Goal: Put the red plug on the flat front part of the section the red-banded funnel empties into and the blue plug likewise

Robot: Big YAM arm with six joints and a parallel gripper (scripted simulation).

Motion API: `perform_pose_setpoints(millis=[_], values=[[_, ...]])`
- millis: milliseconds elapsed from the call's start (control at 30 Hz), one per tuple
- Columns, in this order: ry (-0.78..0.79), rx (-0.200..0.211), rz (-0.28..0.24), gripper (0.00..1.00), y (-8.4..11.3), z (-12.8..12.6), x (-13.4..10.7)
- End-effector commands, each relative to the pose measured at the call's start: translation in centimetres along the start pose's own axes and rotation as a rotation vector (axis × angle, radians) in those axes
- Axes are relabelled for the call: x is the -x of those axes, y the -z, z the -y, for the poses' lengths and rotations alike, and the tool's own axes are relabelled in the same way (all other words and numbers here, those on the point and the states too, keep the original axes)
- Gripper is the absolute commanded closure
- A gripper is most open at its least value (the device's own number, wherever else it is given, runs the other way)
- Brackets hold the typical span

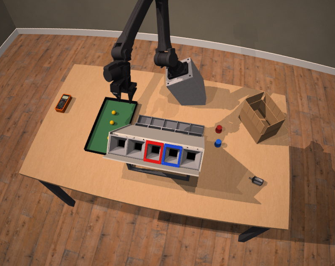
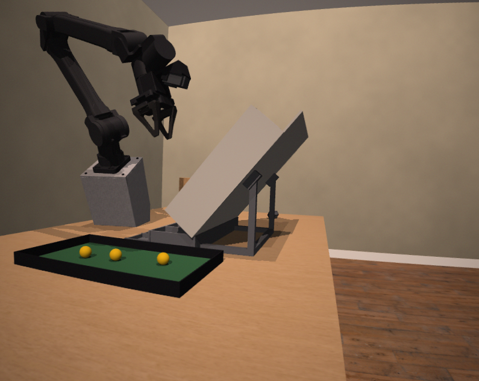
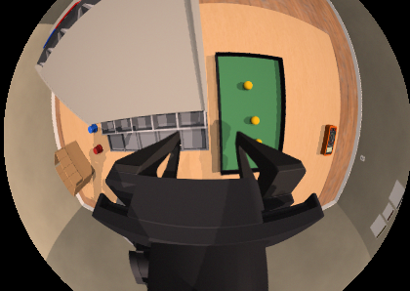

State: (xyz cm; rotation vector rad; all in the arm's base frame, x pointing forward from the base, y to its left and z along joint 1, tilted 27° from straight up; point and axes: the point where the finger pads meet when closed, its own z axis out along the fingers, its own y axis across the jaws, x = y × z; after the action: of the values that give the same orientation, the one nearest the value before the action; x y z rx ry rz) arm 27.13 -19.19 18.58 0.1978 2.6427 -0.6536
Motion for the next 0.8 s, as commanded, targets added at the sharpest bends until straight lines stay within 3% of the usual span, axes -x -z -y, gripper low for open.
perform_pose_setpoints(millis=[0, 167, 267, 333, 767], values=[[0.060, -0.006, -0.040, 0.44, -1.5, 2.0, -1.4], [0.057, -0.018, -0.091, 0.44, -2.9, 5.5, -3.2], [0.056, -0.024, -0.098, 0.44, -3.0, 6.4, -3.3], [0.053, -0.038, -0.108, 0.44, -3.3, 8.2, -3.5], [0.056, -0.041, -0.264, 0.44, -7.6, 14.4, -9.7]])
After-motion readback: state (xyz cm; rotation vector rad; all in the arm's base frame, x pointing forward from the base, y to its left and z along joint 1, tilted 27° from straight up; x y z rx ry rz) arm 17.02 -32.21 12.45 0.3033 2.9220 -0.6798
